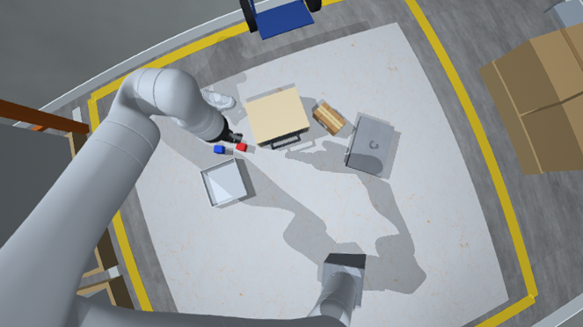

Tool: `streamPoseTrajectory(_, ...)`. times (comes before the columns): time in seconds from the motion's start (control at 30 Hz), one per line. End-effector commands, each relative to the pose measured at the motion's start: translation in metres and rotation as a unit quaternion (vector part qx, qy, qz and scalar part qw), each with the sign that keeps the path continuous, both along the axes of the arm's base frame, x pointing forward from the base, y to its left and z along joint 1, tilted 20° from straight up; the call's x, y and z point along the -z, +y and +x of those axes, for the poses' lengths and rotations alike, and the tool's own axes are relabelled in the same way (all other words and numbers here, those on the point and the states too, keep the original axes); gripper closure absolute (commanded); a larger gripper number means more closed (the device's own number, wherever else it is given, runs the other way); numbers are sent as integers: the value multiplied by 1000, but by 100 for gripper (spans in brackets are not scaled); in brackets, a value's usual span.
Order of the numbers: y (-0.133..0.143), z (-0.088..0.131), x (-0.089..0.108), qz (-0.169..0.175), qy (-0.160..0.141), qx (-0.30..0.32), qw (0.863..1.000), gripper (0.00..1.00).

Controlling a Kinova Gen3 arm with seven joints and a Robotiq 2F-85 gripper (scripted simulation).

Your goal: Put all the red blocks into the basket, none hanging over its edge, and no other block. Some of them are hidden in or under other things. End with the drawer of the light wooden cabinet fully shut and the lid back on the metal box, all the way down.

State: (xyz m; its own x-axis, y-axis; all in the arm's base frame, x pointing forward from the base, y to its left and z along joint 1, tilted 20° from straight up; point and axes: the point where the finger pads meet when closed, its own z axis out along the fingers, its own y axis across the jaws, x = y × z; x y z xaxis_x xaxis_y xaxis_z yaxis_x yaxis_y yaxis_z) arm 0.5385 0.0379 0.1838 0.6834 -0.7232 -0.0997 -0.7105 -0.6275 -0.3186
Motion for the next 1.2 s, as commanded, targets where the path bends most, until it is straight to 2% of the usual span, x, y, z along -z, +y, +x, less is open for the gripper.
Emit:
streamPoseTrajectory(0.0,-1,0,0,9,21,63,998,90)
streamPoseTrajectory(0.17,-1,0,0,26,49,155,986,90)
streamPoseTrajectory(0.23,-1,0,0,26,49,155,986,90)
streamPoseTrajectory(0.4,-1,0,0,42,77,248,965,90)
streamPoseTrajectory(0.57,-1,0,0,58,103,336,935,90)
streamPoseTrajectory(0.73,-1,0,-1,72,126,415,898,90)
streamPoseTrajectory(0.8,-1,0,-1,72,126,415,898,90)
streamPoseTrajectory(1.17,0,2,-3,98,164,550,813,90)
